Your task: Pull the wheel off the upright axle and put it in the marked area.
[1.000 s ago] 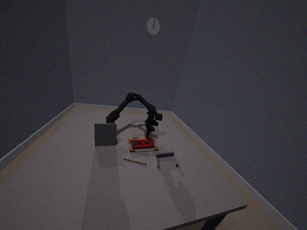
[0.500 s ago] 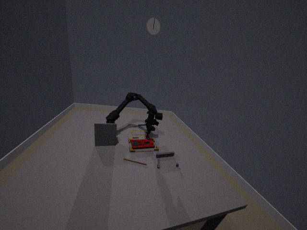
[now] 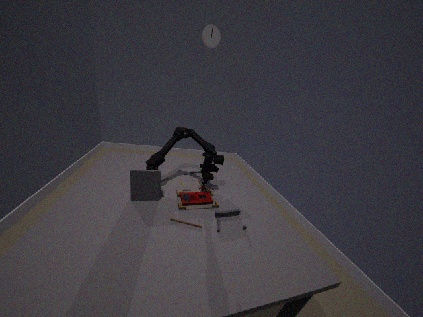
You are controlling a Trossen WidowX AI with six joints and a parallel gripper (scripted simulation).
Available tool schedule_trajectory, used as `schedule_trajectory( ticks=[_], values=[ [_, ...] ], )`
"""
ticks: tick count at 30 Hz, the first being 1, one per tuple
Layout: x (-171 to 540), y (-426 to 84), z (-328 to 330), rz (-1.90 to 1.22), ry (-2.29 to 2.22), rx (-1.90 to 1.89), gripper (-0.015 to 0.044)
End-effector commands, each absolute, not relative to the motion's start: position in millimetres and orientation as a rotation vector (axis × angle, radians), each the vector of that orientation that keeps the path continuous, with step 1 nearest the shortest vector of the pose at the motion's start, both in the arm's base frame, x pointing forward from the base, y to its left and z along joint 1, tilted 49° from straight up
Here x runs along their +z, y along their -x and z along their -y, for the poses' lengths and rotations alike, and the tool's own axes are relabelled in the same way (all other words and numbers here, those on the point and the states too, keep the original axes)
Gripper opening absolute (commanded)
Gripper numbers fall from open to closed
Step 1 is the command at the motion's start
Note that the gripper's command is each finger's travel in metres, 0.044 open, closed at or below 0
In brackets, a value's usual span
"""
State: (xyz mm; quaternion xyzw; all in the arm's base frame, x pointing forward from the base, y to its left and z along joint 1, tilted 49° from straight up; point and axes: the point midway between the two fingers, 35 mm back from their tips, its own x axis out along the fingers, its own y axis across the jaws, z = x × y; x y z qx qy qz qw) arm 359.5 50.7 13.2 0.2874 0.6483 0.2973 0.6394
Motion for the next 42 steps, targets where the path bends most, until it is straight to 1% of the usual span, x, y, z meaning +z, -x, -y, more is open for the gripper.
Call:
schedule_trajectory(
  ticks=[1,10,19,21,42],
  values=[
    [14.1,-359.1,-49.5,-1.481,-0.651,0.679,0.0000],
    [18.1,-359.4,-44.9,-1.481,-0.651,0.678,0.0000],
    [38.0,-359.5,-21.3,-1.481,-0.651,0.678,0.0000],
    [33.8,-358.8,-28.9,-1.480,-0.658,0.675,0.0000],
    [87.2,-323.0,-65.6,-1.482,-0.653,0.677,0.0000]
  ],
)
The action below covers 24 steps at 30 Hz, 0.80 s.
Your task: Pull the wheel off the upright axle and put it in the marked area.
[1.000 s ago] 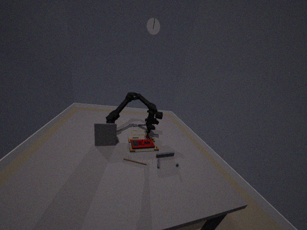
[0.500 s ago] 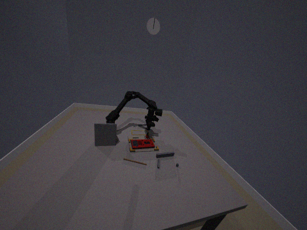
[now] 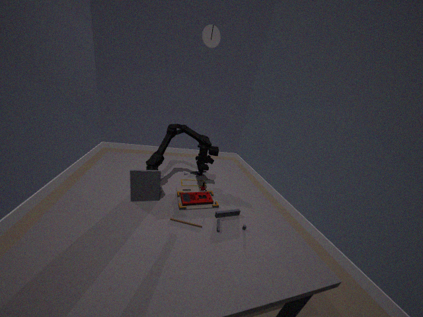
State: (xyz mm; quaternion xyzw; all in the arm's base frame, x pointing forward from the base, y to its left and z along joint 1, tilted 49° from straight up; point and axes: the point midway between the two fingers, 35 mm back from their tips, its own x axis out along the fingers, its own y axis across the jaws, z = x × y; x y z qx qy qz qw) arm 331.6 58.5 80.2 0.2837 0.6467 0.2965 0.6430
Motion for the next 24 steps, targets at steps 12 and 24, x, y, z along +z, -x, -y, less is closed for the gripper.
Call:
schedule_trajectory(
  ticks=[12,24],
  values=[
    [107.3,-302.5,-80.7,-1.484,-0.655,0.680,0.0000],
    [90.9,-302.7,-99.0,-1.483,-0.654,0.679,0.0000]
  ],
)
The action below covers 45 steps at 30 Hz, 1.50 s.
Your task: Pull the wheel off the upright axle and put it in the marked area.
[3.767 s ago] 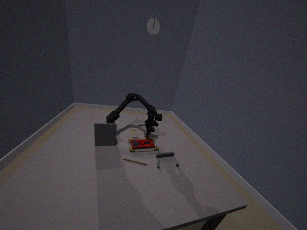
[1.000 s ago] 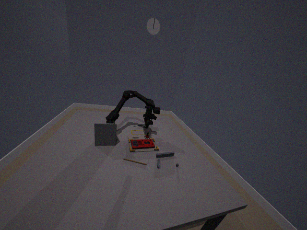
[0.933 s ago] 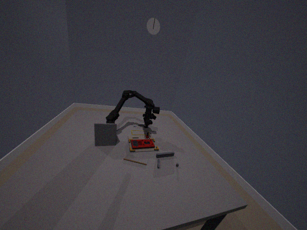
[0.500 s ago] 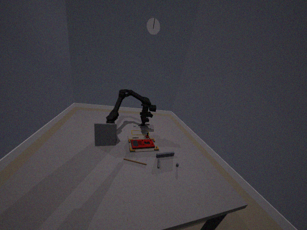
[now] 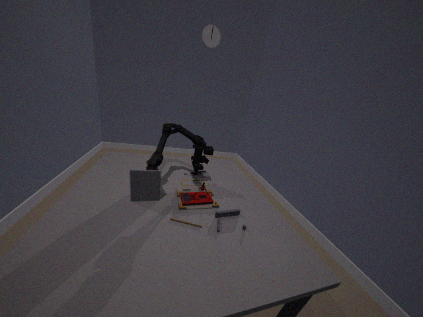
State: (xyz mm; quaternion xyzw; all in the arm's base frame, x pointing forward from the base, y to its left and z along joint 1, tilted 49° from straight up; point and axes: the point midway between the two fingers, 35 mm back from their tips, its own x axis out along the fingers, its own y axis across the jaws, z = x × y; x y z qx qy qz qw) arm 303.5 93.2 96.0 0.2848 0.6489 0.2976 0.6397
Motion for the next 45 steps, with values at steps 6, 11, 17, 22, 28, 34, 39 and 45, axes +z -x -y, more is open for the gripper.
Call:
schedule_trajectory(
  ticks=[6,11,17,22,28,34,39,45],
  values=[
    [72.1,-304.4,-119.0,-1.484,-0.652,0.677,0.0000],
    [55.8,-303.5,-138.3,-1.483,-0.653,0.678,0.0000],
    [40.0,-300.0,-159.0,-1.482,-0.658,0.683,0.0000],
    [39.5,-299.9,-159.6,-1.482,-0.658,0.683,0.0000],
    [42.2,-300.8,-156.7,-1.481,-0.652,0.683,0.0157],
    [45.4,-301.5,-152.5,-1.482,-0.651,0.682,0.0300],
    [69.7,-303.3,-123.2,-1.483,-0.653,0.680,0.0300],
    [74.0,-303.8,-113.9,-1.475,-0.657,0.668,0.0326]
  ],
)
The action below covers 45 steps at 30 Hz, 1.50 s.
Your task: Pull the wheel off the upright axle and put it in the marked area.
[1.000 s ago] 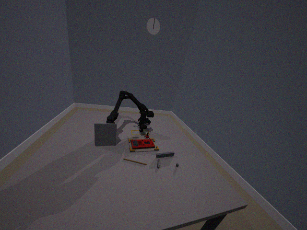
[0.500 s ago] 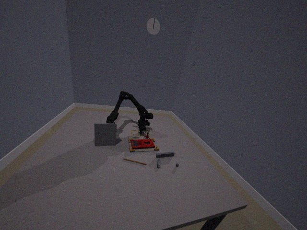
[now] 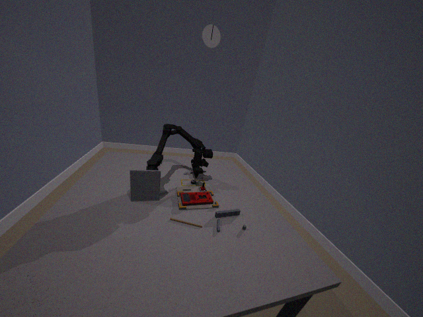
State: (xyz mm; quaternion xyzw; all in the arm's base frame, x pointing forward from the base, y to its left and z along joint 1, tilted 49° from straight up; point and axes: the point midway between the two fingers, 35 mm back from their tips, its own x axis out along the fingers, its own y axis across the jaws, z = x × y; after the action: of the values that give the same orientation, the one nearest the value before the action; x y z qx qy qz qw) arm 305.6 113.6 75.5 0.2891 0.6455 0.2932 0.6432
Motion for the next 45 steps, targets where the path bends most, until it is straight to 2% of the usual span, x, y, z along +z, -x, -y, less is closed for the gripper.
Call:
schedule_trajectory(
  ticks=[1,4,5,11,45],
  values=[
    [74.2,-300.0,-109.2,-1.476,-0.656,0.667,0.0352],
    [75.9,-275.9,-84.1,-1.482,-0.649,0.662,0.0431],
    [76.8,-266.6,-76.3,-1.484,-0.648,0.662,0.0440],
    [82.0,-223.8,-49.9,-1.488,-0.656,0.677,0.0440],
    [82.0,-223.8,-49.9,-1.488,-0.656,0.677,0.0440]
  ],
)
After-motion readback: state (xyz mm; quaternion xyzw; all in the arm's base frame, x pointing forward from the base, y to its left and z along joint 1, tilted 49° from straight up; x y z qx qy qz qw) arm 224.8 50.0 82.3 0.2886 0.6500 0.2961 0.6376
